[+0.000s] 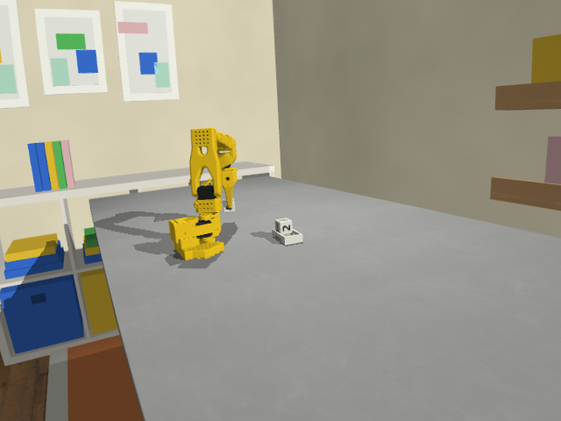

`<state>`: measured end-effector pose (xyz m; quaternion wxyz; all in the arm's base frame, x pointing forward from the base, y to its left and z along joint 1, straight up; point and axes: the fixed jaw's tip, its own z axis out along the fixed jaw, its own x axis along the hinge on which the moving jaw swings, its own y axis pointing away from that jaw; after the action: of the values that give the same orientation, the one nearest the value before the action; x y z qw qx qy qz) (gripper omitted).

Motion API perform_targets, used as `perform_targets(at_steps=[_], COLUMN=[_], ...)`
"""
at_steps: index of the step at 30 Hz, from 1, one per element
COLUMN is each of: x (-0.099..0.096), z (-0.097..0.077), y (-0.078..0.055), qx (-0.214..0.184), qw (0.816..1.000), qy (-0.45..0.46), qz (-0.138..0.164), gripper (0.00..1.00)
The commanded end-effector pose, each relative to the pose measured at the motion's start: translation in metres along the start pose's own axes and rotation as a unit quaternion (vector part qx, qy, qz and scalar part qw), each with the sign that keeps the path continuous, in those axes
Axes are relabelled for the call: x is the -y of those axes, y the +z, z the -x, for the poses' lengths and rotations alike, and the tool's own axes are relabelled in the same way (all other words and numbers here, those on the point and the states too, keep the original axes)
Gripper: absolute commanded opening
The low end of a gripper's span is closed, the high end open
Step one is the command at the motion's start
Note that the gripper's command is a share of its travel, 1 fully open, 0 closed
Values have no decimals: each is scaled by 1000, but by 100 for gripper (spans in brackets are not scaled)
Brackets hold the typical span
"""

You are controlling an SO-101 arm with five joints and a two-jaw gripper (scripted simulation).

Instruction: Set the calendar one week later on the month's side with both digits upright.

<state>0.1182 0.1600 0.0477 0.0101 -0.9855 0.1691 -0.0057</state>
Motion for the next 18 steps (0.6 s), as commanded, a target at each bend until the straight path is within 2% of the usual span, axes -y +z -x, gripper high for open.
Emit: perform_targets(at_steps=[1,18], x=[3,4], z=[1,1], y=[-3,3], qx=[-3,-3], qw=[1000,1000], qy=[-6,-6], qz=[-13,-13], gripper=[0,0])
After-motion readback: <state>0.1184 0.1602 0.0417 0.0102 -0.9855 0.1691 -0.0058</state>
